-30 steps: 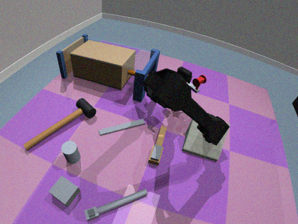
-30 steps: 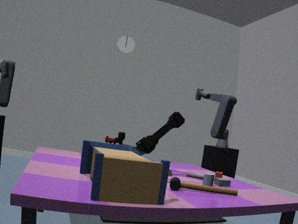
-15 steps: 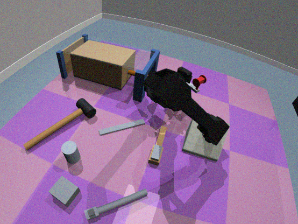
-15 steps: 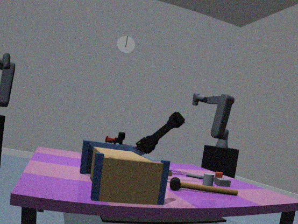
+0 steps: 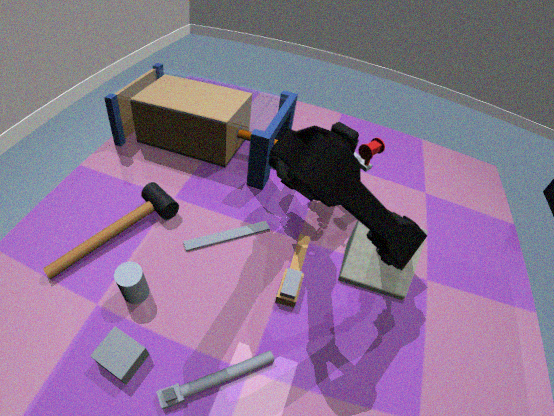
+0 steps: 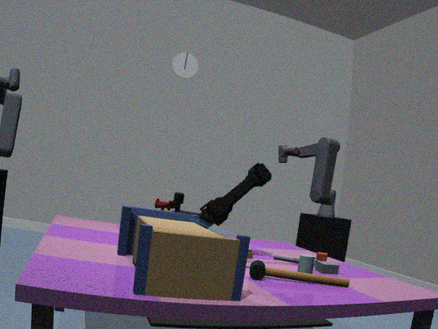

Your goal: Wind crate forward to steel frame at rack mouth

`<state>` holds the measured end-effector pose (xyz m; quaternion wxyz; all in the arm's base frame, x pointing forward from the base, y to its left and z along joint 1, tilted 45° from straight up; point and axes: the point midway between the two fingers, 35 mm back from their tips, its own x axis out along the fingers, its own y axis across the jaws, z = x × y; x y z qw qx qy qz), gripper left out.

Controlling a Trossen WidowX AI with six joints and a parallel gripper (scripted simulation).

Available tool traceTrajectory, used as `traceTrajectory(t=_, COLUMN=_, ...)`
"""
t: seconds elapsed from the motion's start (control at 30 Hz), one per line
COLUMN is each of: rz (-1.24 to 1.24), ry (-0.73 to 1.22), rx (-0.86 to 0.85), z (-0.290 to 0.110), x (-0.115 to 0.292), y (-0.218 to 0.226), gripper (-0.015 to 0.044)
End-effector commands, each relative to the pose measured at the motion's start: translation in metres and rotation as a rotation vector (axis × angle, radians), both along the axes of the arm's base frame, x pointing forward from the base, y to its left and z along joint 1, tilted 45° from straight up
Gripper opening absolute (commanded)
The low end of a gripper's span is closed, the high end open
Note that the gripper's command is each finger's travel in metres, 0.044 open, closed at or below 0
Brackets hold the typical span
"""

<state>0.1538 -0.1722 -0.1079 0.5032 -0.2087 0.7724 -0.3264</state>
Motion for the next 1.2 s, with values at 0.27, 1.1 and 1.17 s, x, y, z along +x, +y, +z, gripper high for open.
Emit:
traceTrajectory(t=0.27, rz=0.006, ry=0.014, rx=-0.005, z=0.002, x=-0.002, y=-0.001, gripper=0.0240)
traceTrajectory(t=1.1, rz=0.000, ry=-0.001, rx=0.001, z=0.001, x=0.001, y=0.001, gripper=0.0240)
traceTrajectory(t=1.17, rz=0.002, ry=-0.004, rx=0.006, z=0.007, x=0.008, y=0.008, gripper=0.0240)
